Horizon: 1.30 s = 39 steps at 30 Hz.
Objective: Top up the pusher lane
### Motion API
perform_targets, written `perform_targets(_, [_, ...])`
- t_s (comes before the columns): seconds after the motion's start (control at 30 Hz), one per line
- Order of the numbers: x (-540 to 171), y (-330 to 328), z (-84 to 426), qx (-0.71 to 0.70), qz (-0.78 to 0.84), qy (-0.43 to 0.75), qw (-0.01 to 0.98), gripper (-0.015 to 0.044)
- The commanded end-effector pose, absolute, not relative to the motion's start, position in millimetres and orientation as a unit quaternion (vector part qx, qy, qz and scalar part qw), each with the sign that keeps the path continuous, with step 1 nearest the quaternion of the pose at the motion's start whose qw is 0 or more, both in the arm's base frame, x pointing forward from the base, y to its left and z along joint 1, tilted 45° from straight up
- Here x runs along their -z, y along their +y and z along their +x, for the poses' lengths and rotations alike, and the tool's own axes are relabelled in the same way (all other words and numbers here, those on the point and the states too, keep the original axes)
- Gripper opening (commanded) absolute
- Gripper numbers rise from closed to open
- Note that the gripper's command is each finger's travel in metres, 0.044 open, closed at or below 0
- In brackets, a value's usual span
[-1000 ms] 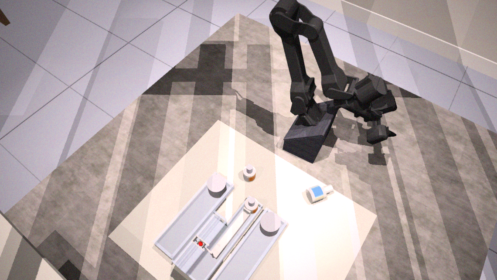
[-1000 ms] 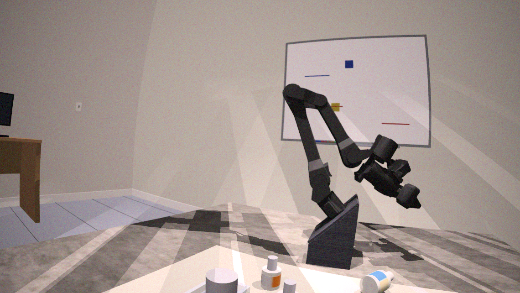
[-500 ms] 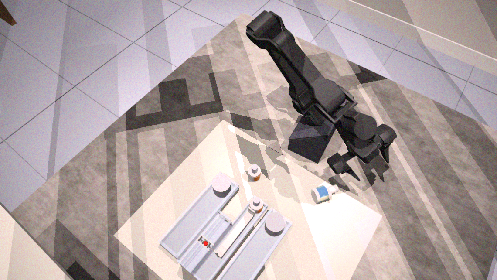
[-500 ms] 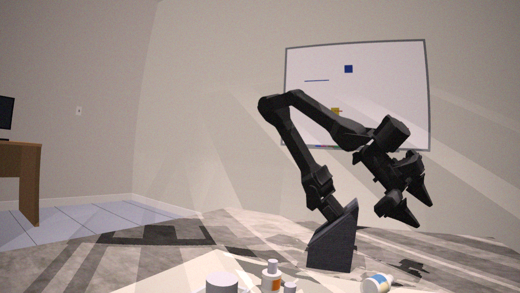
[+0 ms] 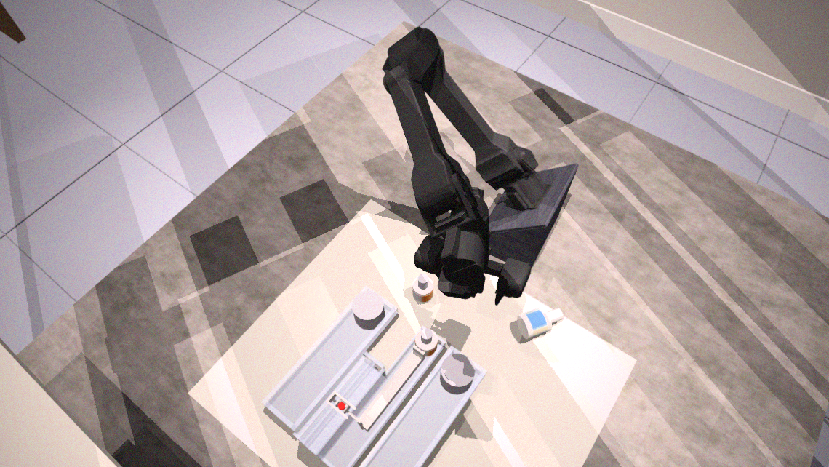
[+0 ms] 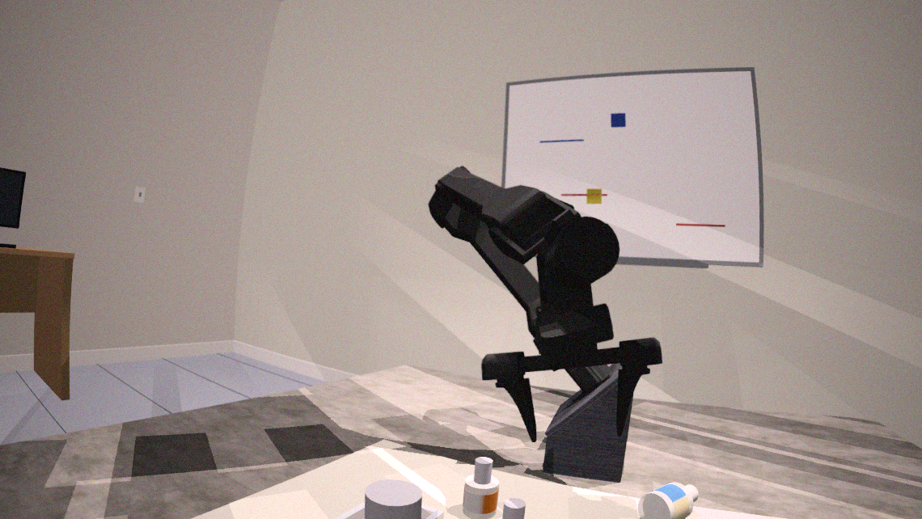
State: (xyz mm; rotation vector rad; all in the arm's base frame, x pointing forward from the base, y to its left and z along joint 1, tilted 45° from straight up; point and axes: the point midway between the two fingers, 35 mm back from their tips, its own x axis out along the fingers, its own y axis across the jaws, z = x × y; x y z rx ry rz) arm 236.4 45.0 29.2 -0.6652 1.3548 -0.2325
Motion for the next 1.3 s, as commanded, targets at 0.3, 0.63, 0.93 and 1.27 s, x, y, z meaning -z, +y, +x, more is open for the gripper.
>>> perform_targets(0.3, [-89, -31, 244, 0.247, -0.284, 0.613, 0.695, 0.044])
perform_targets(0.63, [-67, -54, 248, 0.248, -0.284, 0.613, 0.695, 0.044])
perform_targets(0.93, [-57, -65, 250, 0.248, -0.285, 0.612, 0.695, 0.044])
perform_targets(1.27, [-47, -74, 252, 0.248, -0.284, 0.613, 0.695, 0.044])
